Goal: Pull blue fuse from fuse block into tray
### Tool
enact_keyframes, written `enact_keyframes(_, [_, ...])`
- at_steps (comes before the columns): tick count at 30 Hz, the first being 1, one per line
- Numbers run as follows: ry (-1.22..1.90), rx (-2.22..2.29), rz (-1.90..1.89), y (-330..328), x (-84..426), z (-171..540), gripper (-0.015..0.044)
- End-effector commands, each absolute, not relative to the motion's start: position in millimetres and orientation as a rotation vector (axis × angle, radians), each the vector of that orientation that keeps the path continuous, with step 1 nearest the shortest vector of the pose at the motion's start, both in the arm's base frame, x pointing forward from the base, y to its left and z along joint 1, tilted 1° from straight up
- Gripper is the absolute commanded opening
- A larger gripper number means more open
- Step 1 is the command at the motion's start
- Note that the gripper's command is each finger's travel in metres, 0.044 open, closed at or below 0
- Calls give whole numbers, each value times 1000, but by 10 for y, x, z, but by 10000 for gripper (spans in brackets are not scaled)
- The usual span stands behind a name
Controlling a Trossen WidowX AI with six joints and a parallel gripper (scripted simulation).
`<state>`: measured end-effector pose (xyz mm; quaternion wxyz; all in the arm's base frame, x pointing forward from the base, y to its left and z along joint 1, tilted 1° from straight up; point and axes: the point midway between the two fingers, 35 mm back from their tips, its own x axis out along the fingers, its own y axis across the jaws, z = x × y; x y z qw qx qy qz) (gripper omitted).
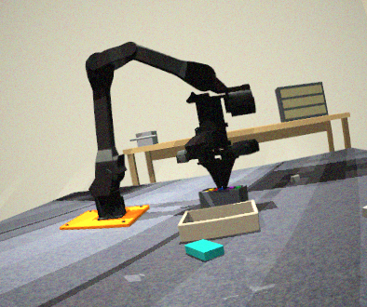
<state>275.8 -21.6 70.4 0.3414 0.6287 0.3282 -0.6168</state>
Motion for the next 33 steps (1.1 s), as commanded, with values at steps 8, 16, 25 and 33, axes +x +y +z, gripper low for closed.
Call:
enact_keyframes(8, [853,1636,-1606,-216,2758,760,0])
enact_keyframes(16, [852,1636,-1607,-216,2758,799,0])
enact_keyframes(25, [851,1636,-1608,-216,2758,843,0])
enact_keyframes(33, [850,1636,-1608,-216,2757,882,0])
